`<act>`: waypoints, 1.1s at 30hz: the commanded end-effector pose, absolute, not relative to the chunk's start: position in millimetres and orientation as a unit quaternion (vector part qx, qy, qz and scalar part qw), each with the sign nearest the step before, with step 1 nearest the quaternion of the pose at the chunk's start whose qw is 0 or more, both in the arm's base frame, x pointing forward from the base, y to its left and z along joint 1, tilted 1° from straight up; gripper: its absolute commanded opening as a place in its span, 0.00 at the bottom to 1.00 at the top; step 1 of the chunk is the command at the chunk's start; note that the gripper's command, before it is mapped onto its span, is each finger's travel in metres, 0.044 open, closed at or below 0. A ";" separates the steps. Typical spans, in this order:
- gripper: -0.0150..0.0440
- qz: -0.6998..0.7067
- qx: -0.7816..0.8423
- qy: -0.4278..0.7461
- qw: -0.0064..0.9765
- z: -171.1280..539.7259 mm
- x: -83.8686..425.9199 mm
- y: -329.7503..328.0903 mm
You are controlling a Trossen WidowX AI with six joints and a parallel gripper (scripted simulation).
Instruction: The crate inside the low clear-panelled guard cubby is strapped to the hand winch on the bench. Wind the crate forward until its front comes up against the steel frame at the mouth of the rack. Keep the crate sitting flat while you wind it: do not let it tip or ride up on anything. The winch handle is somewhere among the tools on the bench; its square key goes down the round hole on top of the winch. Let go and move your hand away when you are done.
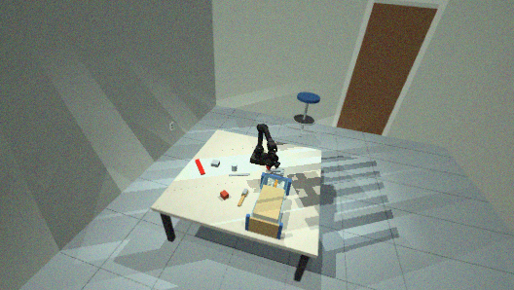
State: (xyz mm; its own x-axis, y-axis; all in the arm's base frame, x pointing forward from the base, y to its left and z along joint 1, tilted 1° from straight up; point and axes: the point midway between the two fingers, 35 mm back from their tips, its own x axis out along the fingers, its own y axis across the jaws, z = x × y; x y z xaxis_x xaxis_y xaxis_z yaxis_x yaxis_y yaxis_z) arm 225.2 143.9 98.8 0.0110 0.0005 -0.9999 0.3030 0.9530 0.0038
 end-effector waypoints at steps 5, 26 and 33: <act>0.25 -0.106 0.109 0.696 0.702 97.2 225.0 144.1; 0.25 -0.105 0.109 0.696 0.702 95.5 235.7 147.7; 0.25 -0.105 0.109 0.696 0.702 95.7 244.2 151.6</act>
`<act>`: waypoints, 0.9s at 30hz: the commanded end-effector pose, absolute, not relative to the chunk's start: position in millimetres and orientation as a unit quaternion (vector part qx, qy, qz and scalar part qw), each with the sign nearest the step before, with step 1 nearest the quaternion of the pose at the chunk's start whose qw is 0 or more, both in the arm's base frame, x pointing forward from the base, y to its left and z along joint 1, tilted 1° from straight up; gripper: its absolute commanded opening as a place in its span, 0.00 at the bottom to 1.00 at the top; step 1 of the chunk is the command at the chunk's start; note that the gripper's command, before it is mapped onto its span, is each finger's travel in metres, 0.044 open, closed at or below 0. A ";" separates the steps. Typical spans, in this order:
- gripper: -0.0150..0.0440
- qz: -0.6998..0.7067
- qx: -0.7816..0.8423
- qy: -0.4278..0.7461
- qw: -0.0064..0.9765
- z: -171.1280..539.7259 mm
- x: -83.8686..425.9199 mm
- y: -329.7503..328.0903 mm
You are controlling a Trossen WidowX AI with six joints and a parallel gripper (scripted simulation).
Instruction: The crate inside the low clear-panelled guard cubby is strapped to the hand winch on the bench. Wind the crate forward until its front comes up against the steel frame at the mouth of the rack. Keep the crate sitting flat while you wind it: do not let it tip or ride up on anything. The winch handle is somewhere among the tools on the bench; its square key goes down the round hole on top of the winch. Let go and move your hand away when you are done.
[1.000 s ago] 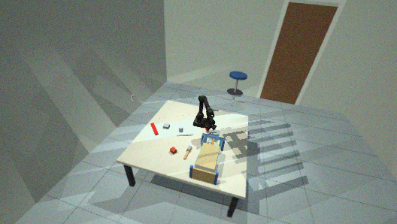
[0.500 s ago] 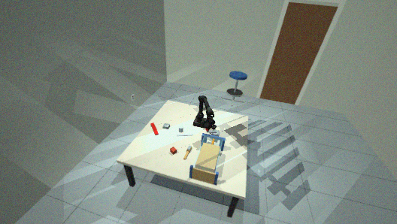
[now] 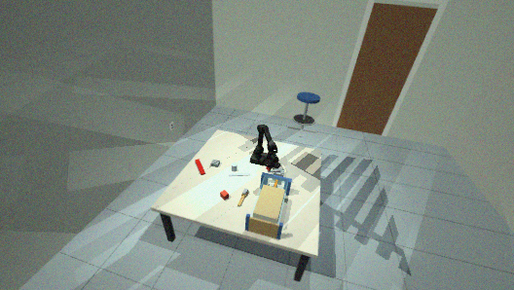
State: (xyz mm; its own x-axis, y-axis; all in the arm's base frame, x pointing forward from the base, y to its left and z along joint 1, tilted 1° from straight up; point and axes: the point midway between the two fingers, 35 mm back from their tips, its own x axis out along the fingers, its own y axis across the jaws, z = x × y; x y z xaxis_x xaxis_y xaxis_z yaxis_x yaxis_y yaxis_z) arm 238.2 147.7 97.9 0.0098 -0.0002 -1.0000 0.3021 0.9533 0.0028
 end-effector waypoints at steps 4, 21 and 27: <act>0.25 -0.105 0.109 0.696 0.702 95.8 249.5 154.5; 0.25 -0.104 0.109 0.695 0.703 96.5 269.6 170.2; 0.25 -0.104 0.110 0.695 0.703 96.7 275.7 177.0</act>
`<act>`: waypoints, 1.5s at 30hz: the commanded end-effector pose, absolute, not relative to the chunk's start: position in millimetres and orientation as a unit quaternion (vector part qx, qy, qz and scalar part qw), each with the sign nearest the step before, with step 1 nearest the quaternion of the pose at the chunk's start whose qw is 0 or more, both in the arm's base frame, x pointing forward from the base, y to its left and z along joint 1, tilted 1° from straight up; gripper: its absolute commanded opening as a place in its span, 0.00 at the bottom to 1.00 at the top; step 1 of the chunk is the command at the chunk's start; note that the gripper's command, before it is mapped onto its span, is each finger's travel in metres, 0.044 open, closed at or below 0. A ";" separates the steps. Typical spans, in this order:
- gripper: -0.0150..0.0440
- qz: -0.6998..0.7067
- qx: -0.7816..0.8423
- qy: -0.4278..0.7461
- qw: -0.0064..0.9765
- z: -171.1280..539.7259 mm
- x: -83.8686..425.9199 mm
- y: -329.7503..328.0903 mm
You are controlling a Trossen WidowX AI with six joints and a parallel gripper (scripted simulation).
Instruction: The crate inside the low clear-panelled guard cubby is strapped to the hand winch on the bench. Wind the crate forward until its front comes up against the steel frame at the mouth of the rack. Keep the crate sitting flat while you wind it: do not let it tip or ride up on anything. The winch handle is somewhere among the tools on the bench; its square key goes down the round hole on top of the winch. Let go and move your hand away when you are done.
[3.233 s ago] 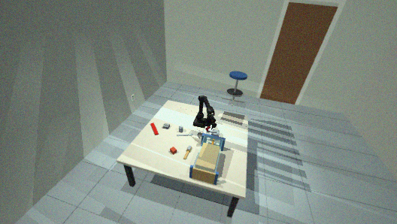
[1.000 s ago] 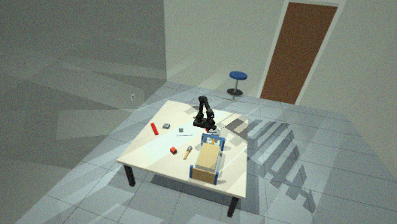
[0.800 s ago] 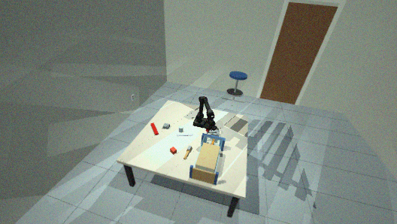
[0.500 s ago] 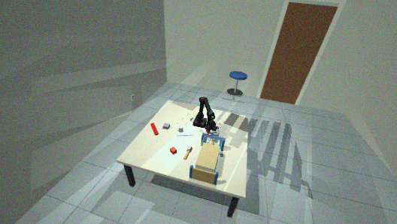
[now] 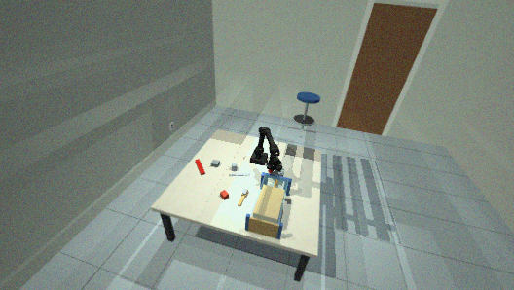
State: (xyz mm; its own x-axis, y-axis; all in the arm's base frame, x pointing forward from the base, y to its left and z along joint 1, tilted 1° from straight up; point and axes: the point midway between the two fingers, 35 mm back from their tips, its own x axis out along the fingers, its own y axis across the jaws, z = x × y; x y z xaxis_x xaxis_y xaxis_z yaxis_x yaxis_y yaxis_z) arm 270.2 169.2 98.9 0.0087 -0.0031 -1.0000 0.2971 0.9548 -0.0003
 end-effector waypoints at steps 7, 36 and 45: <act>0.25 -0.104 0.110 0.695 0.703 97.1 282.3 185.9; 0.25 -0.102 0.111 0.695 0.703 98.3 297.4 226.8; 0.25 -0.102 0.112 0.695 0.703 98.6 298.3 240.9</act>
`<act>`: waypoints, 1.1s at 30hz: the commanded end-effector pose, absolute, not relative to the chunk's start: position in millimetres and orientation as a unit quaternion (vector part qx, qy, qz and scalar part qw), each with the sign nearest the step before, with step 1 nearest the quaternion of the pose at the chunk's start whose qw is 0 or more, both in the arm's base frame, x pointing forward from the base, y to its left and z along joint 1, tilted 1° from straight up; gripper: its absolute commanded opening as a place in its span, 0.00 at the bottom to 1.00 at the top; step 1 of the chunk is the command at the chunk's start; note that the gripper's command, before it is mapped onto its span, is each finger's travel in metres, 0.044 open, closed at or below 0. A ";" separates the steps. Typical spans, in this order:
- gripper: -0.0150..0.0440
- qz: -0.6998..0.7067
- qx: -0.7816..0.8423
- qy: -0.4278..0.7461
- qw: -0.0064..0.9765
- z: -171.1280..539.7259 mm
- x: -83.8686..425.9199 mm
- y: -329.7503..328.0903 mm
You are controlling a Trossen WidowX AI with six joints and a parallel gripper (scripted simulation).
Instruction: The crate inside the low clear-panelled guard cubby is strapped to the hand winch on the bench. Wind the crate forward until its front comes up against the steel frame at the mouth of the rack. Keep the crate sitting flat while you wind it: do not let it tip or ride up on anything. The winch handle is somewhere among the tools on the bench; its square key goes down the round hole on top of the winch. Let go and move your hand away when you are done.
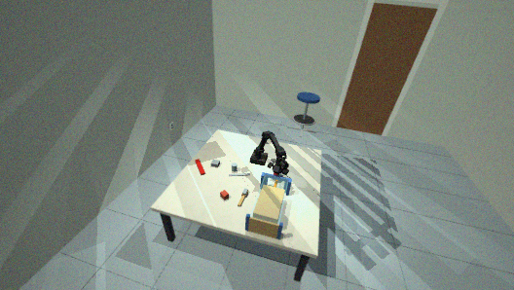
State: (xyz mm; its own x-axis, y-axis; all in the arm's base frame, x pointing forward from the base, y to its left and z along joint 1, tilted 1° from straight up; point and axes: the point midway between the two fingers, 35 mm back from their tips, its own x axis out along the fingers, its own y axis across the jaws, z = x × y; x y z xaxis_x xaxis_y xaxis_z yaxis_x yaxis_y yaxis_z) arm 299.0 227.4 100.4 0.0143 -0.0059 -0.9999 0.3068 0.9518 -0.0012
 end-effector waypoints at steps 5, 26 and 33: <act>0.25 -0.102 0.112 0.695 0.703 98.8 298.0 248.2; 0.25 -0.101 0.113 0.695 0.703 99.5 290.3 279.7; 0.25 -0.101 0.113 0.695 0.702 99.6 285.8 289.1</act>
